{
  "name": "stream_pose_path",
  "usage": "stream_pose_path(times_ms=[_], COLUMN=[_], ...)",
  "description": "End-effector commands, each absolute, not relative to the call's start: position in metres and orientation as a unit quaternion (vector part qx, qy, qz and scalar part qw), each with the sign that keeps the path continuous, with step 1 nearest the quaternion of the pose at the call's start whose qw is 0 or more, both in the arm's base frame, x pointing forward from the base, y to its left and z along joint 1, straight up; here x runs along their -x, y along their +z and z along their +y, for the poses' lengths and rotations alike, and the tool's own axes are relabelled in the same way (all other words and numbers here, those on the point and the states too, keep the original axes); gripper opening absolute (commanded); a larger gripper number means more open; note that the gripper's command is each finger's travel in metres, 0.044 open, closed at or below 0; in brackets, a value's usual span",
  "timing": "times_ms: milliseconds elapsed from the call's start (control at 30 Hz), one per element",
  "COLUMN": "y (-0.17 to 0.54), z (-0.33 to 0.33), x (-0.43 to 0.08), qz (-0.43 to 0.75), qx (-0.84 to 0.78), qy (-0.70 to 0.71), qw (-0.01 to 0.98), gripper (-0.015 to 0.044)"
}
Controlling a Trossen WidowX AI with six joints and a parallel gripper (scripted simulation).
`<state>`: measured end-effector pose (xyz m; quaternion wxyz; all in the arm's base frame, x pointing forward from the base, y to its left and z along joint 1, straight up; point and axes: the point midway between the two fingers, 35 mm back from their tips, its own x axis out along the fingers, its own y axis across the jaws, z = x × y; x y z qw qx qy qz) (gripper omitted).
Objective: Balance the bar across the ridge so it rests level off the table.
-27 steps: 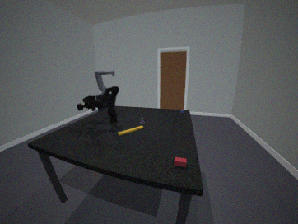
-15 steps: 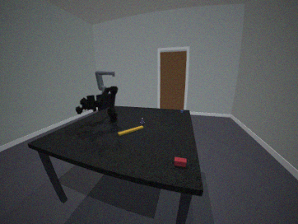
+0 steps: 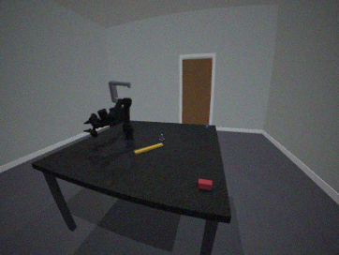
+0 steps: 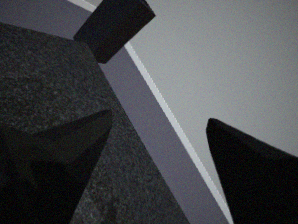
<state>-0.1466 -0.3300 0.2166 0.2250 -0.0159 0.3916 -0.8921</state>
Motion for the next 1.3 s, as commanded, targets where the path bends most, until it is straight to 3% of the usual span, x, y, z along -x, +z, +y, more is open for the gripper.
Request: stream_pose_path(times_ms=[0, 633, 1267], y=[0.211, 0.171, 0.133], z=[-0.351, -0.400, -0.358], x=[0.123, -0.020, -0.164], qz=[0.443, 0.637, 0.711], qx=[0.030, 0.123, 0.232], qy=[-0.851, -0.568, -0.197], qw=[0.280, 0.507, 0.634], gripper=[0.0315, 0.0315, 0.0315])
